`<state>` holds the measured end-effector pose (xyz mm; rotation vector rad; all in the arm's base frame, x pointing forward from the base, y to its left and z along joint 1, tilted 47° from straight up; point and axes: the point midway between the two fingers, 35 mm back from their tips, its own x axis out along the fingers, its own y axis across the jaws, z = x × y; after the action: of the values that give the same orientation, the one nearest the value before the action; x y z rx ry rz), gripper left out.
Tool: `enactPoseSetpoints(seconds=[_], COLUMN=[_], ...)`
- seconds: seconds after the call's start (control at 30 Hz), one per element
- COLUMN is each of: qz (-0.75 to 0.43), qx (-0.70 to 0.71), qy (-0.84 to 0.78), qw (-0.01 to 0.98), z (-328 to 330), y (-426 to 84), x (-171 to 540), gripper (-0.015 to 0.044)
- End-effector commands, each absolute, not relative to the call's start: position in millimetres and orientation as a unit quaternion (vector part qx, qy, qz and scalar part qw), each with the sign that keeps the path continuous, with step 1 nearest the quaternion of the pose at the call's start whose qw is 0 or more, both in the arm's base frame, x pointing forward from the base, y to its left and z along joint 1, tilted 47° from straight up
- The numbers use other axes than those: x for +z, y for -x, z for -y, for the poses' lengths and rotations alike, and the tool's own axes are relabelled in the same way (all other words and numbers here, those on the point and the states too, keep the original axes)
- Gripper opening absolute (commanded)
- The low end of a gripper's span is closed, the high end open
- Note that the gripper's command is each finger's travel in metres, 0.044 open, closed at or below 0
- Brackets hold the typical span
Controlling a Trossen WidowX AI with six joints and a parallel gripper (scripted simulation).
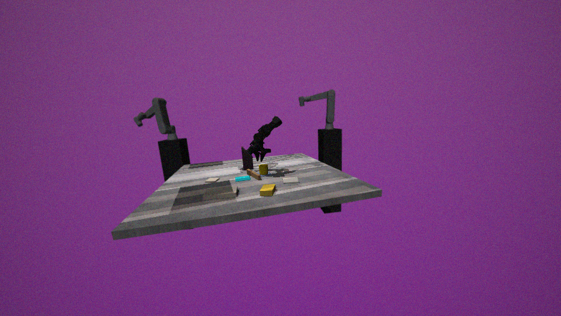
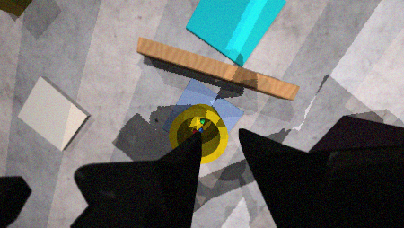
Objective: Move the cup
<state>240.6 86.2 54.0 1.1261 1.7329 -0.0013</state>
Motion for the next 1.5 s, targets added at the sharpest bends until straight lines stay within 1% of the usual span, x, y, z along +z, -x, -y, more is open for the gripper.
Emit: enactPoseSetpoints(seconds=[0.0, 0.37, 1.47], qz=[-0.745, -0.746, -0.746], qx=[-0.030, -0.031, -0.031], qy=[-0.503, -0.503, -0.504], qw=[0.437, 0.436, 0.435], z=[-91.4, -94.2, -133.6], y=[-226.9, -225.2, -218.3], x=[55.0, 52.2, 15.8], gripper=[0.0167, 0.0167, 0.0167])
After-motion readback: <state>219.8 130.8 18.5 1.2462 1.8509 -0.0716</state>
